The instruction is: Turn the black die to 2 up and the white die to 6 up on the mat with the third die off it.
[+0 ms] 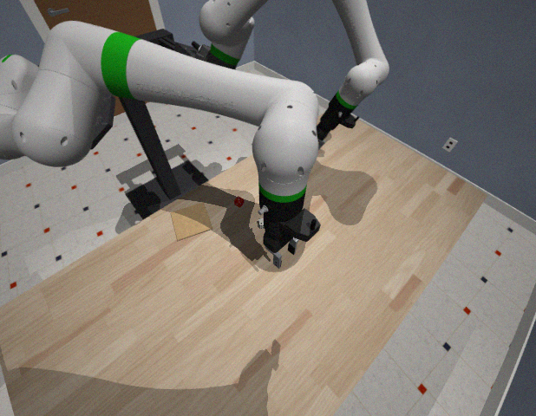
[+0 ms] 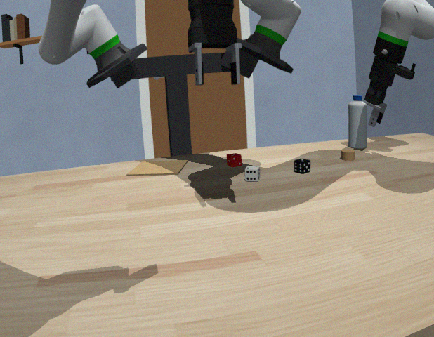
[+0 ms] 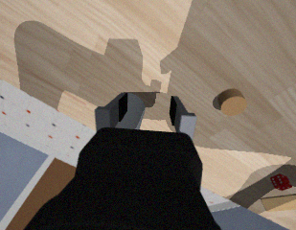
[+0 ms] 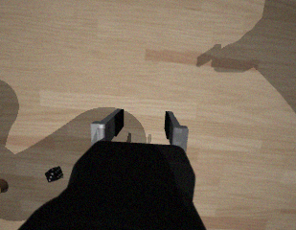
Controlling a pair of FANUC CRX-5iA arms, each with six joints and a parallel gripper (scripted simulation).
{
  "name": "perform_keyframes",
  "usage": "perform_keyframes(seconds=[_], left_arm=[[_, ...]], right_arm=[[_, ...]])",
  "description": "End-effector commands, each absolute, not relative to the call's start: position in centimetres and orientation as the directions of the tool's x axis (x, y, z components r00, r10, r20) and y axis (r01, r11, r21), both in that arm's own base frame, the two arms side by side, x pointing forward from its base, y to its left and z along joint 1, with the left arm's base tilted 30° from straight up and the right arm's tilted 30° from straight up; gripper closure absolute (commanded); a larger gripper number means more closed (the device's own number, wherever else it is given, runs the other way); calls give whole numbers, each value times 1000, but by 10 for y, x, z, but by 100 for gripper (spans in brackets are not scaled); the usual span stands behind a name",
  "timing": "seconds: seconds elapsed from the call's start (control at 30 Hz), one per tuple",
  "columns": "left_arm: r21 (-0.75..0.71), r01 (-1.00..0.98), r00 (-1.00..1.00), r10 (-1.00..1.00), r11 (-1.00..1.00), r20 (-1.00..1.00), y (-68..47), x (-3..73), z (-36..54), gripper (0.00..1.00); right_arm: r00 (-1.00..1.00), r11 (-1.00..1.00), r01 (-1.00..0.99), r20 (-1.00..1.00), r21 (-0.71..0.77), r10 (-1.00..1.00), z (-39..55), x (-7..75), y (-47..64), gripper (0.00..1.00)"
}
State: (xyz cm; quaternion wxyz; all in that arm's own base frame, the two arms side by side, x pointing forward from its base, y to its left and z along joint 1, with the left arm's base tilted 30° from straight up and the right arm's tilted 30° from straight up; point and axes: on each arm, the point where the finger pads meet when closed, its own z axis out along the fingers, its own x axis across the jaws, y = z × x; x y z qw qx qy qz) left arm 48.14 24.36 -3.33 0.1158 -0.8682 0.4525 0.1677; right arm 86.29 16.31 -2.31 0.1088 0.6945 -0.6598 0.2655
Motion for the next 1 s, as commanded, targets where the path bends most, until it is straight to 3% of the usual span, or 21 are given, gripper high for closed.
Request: perform_keyframes(seconds=[0.0,0.97], left_arm=[[-51,-825,535,-747,-563,-395,243,482,-33,0],[-59,-810,556,-733,-583,-392,247,481,-29,0]], right_arm=[[-12,-107,-974,512,-202,-859,-21,863,164,0],[-12,-107,-974,512,-202,-859,-21,863,164,0]])
